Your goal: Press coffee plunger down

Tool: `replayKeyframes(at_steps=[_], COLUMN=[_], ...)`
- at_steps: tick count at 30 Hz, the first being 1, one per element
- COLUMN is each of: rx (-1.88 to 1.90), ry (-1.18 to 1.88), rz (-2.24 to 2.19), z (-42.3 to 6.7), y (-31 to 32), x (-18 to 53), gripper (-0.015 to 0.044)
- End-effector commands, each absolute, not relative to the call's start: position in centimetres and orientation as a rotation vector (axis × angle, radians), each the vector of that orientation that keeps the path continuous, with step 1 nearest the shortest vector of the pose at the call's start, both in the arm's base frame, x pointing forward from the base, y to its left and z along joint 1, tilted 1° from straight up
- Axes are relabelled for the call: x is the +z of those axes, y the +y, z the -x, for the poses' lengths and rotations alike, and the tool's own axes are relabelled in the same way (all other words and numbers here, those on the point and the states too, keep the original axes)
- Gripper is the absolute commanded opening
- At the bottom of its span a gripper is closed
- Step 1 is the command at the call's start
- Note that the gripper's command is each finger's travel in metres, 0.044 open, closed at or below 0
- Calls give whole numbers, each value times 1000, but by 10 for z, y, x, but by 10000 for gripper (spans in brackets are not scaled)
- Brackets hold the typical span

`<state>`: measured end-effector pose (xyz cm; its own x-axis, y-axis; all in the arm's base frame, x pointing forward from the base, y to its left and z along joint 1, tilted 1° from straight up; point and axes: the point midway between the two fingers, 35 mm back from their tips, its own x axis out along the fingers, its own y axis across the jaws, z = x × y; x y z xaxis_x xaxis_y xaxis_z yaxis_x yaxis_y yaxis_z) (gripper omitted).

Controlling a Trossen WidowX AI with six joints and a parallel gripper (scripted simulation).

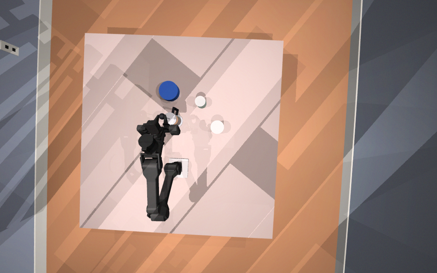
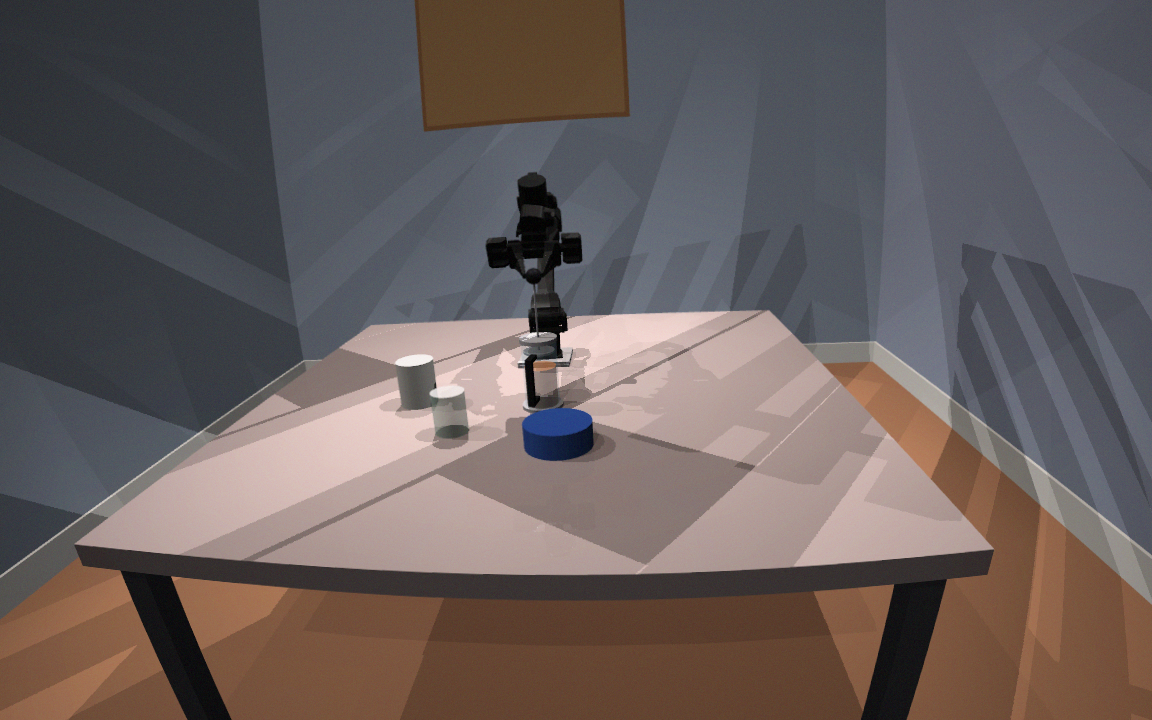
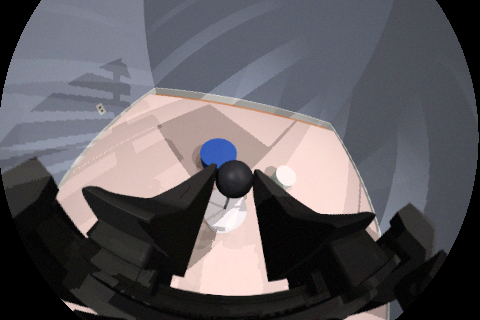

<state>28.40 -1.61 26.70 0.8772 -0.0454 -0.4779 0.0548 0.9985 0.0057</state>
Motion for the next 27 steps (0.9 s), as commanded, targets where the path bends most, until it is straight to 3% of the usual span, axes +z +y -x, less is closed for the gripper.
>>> replayKeyframes(at_steps=[1, 27], rx=[-50, -50], ry=[525, 525], rz=[-17, -17], z=[-285, -289], y=[-16, -16], x=[251, 209], gripper=[123, 123])
